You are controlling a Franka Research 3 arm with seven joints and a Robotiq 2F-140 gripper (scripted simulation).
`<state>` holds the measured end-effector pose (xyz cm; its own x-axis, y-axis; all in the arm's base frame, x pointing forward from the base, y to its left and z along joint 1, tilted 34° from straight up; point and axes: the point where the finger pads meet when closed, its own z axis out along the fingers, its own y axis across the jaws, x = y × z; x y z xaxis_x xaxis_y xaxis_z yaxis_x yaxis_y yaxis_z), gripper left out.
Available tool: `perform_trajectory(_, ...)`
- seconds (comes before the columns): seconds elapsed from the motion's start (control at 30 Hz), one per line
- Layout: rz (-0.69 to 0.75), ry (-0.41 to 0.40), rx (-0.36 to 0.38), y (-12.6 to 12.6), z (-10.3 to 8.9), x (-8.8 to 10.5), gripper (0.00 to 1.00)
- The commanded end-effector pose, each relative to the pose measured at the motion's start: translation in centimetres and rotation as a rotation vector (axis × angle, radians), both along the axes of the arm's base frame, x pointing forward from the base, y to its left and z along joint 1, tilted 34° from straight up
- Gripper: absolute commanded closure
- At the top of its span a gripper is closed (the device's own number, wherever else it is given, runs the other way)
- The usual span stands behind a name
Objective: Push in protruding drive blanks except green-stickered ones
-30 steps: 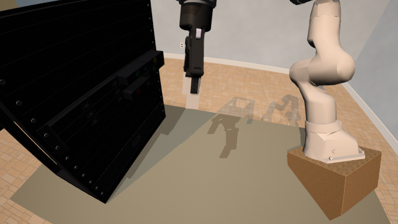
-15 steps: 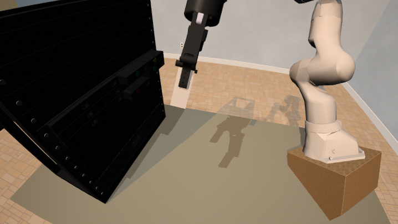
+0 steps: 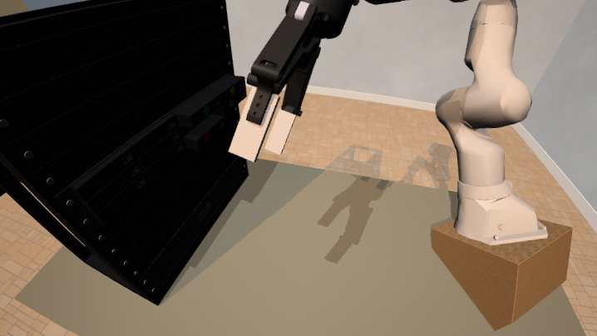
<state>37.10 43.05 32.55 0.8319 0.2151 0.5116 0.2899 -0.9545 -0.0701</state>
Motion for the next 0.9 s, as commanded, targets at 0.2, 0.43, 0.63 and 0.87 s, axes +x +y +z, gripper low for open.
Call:
perform_trajectory(0.2,-0.16,-0.059,0.181,2.9,0.5,0.0,0.0)
perform_trajectory(0.43,-0.21,-0.089,0.254,3.9,0.3,-0.1,0.0)
perform_trajectory(0.63,-0.254,-0.115,0.314,4.5,0.0,0.0,0.0)
perform_trajectory(0.87,-0.308,-0.146,0.385,4.9,-0.4,0.2,0.0)
